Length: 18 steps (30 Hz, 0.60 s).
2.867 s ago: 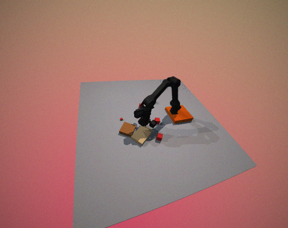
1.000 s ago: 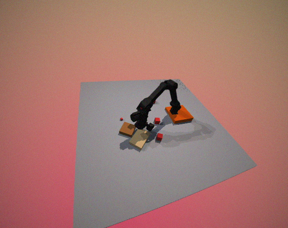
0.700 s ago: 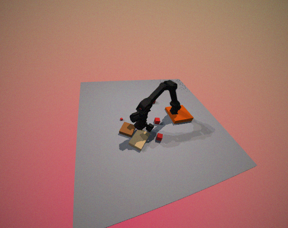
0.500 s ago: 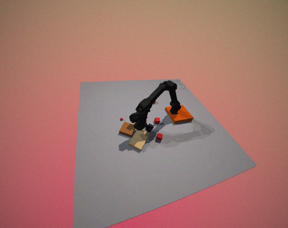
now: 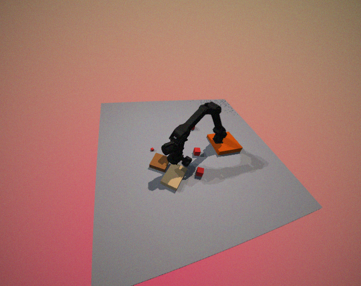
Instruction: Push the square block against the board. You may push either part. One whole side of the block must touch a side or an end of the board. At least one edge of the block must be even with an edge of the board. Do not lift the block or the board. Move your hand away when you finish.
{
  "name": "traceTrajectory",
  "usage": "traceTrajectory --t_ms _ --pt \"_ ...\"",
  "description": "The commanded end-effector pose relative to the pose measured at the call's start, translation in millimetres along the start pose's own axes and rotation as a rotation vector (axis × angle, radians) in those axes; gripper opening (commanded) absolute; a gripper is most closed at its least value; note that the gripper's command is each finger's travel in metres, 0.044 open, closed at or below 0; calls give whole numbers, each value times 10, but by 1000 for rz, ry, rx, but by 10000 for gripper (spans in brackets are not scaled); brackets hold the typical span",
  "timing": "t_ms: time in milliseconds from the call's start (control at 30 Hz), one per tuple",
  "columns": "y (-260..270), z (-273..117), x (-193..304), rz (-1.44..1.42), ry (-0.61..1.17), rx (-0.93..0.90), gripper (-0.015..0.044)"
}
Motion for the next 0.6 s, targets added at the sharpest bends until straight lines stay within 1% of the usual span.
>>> traceTrajectory --t_ms 0,567 --pt "-2 2 36 4 -3 -1 0" --pt "-6 21 299 4 0 -1 0"
Point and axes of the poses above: the point midway between the two fingers, 35 mm back from their tips, its own z axis out along the fingers, its own y axis across the jaws, x = y × z, the point moved 3 cm from there along -z, back along the fingers
